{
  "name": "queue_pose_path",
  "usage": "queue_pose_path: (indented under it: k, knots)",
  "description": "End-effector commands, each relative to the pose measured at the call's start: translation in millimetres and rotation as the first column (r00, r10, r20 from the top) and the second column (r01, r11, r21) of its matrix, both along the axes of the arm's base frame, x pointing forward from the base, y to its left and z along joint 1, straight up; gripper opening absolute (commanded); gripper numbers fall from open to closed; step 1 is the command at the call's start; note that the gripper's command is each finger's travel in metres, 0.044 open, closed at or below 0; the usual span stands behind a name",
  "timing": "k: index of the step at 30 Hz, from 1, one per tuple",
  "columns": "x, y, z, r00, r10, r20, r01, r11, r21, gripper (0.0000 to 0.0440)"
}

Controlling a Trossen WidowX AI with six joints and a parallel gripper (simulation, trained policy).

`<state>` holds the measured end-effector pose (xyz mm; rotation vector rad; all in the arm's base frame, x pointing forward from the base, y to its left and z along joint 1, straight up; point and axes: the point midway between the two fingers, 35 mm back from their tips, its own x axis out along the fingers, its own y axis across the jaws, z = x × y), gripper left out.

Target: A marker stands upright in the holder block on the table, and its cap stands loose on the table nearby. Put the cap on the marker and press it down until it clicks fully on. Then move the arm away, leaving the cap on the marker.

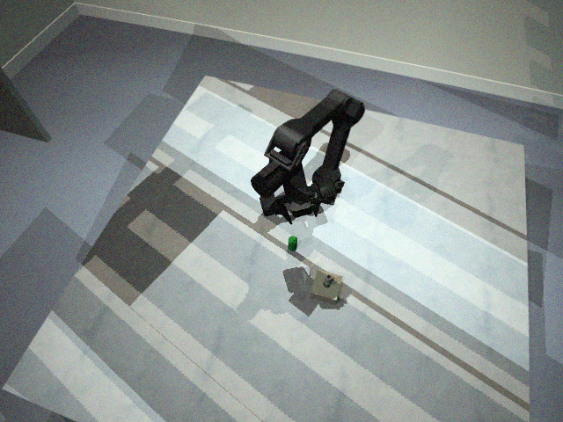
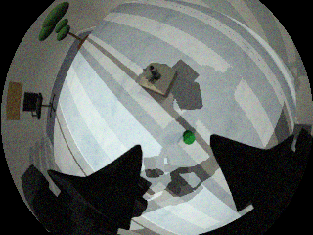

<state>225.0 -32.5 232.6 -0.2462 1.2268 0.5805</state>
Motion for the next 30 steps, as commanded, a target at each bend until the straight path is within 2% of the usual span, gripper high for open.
queue_pose_path:
  k: [1, 30]
  knots:
    - [2, -5, -4, 1.000, 0.003, -0.020, -0.004, 1.000, -0.015, 0.0315]
    - [15, -37, -62, 0.969, 0.050, -0.243, -0.078, 0.991, -0.106, 0.0307]
